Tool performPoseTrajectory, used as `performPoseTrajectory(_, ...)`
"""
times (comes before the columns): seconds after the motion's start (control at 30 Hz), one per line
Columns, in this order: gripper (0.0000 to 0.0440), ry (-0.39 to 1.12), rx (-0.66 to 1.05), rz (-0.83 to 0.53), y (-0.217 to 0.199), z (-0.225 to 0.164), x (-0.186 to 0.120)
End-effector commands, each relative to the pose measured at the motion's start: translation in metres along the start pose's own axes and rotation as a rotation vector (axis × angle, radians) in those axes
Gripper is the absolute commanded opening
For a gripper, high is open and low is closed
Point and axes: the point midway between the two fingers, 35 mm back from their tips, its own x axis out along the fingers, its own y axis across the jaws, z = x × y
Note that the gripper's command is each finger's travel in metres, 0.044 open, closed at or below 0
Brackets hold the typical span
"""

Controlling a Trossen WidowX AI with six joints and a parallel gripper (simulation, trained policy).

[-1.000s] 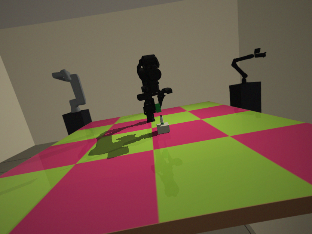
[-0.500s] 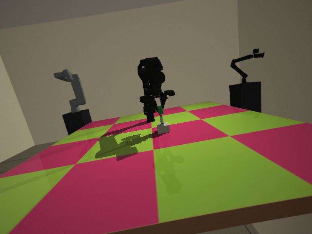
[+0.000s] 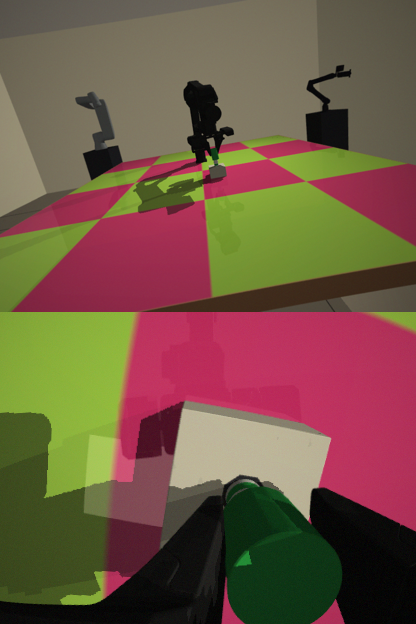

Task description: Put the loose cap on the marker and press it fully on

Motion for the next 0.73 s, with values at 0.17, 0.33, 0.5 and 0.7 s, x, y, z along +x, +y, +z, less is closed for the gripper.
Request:
performPoseTrajectory(0.17,0.0002,-0.006,-0.018,-0.006,0.0,-0.003,0.017)
performPoseTrajectory(0.33,0.0134,-0.026,-0.025,0.001,0.001,-0.002,0.028)
performPoseTrajectory(0.5,0.014,-0.022,-0.033,0.007,0.002,-0.002,0.03)
performPoseTrajectory(0.7,0.0222,-0.039,-0.034,-0.004,0.002,0.007,0.031)
